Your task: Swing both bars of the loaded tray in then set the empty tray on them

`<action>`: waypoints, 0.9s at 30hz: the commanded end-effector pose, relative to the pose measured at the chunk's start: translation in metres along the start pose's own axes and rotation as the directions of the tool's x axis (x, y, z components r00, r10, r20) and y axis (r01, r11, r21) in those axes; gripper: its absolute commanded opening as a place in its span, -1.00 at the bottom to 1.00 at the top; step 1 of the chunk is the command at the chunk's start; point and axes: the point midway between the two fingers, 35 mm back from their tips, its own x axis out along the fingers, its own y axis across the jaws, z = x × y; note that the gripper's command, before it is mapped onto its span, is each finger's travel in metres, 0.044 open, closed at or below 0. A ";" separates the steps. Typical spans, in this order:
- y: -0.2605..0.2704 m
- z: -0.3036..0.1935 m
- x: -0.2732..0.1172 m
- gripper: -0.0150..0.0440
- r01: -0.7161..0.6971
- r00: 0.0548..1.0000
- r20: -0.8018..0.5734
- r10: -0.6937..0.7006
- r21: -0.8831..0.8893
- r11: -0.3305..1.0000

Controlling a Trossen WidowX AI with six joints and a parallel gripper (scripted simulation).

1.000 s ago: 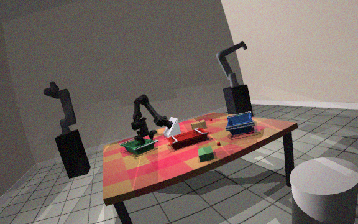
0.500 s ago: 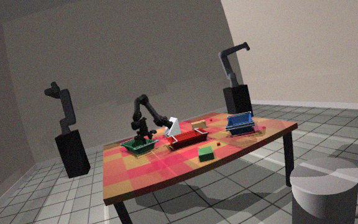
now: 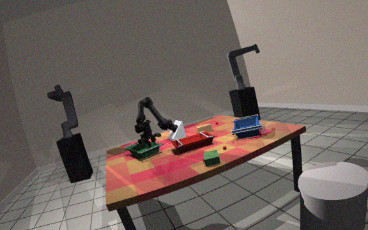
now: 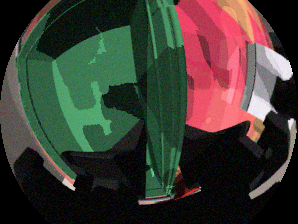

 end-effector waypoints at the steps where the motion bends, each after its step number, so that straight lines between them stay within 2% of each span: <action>1: -0.002 -0.003 -0.009 -0.34 0.013 1.000 -0.006 -0.013 -0.001 1.000; 8: -0.003 -0.006 -0.030 -0.49 0.025 1.000 -0.007 -0.025 0.002 1.000; 27: -0.001 0.000 -0.076 -0.49 0.008 1.000 -0.005 -0.008 -0.005 1.000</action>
